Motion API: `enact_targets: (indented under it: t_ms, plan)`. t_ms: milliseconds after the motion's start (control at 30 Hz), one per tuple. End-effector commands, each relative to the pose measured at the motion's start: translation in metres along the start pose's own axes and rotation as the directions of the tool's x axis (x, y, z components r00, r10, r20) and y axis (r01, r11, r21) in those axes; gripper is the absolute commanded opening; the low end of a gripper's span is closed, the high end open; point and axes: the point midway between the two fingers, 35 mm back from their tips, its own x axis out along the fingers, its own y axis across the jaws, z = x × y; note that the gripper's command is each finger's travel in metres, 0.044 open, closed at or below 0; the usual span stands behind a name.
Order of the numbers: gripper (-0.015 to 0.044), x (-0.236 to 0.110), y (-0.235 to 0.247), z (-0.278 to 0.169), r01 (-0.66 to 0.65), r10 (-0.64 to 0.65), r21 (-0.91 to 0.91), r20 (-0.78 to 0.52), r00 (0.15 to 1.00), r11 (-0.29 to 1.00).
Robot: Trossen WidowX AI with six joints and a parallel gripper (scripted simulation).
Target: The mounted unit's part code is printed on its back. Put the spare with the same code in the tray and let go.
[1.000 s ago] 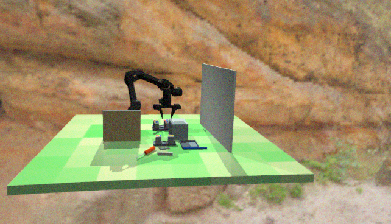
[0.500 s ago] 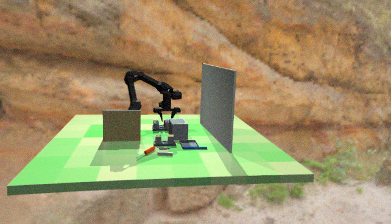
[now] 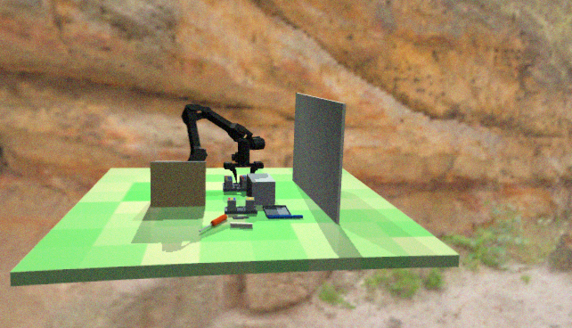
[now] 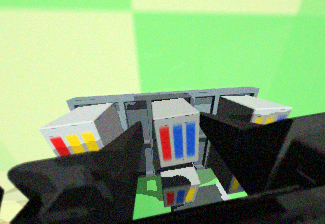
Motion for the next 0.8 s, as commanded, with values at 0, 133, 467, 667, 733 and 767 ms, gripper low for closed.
enact_targets:
  t_ms: [0,133,467,667,733,767]
  plan:
    - [0.0300,0.0019,0.0006,-0.0015,-0.001,0.001,0.005,-0.005,1.000,1.000]
    - [0.0300,0.0019,0.0006,-0.0015,-0.001,0.001,0.005,-0.005,1.000,1.000]
    - [0.0135,0.0011,0.0007,-0.0004,-0.002,0.002,0.001,0.000,1.000,1.000]
    - [0.0017,0.0011,0.0007,-0.0004,-0.002,0.002,0.001,0.000,1.000,1.000]
    - [0.0000,0.0011,0.0007,-0.0004,-0.002,0.002,0.001,0.000,1.000,1.000]
    - [0.0000,0.0011,0.0007,-0.0004,-0.002,0.002,0.001,0.000,1.000,1.000]
